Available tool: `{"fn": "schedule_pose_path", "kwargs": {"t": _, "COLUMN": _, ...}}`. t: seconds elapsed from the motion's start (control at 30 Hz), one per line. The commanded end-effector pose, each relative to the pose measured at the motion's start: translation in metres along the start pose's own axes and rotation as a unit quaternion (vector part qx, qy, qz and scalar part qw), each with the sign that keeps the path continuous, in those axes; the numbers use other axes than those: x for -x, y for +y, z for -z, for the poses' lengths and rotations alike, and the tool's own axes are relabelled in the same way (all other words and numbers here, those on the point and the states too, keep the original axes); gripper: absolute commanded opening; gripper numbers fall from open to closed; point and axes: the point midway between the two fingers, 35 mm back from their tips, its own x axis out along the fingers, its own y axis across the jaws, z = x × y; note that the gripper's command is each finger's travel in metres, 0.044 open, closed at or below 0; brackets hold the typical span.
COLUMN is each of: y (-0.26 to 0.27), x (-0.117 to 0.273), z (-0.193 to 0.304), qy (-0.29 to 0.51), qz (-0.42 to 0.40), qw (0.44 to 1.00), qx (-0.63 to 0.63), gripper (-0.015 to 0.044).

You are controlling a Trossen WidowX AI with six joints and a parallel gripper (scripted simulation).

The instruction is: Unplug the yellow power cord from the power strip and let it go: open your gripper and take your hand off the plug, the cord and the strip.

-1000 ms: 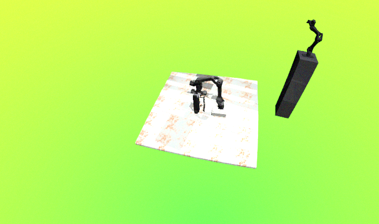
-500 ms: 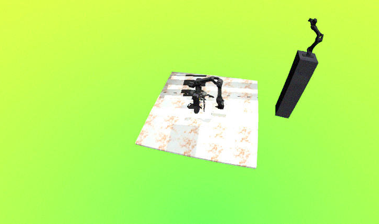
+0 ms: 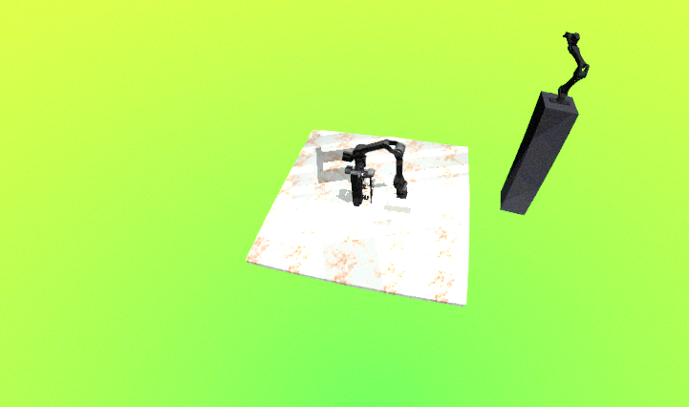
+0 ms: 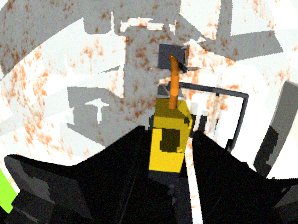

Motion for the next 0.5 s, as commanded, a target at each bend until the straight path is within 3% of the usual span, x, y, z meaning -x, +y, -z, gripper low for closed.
{"fn": "schedule_pose_path", "kwargs": {"t": 0.0, "y": -0.0009, "x": -0.0053, "z": 0.0001, "qy": -0.003, "qz": 0.001, "qw": 1.000, "qx": -0.003, "gripper": 0.0160}}
{"fn": "schedule_pose_path", "kwargs": {"t": 0.33, "y": -0.0010, "x": -0.0109, "z": 0.0001, "qy": -0.003, "qz": 0.001, "qw": 1.000, "qx": -0.003, "gripper": 0.0160}}
{"fn": "schedule_pose_path", "kwargs": {"t": 0.47, "y": -0.0001, "x": -0.0083, "z": 0.0007, "qy": 0.000, "qz": -0.001, "qw": 1.000, "qx": 0.000, "gripper": 0.0055}}
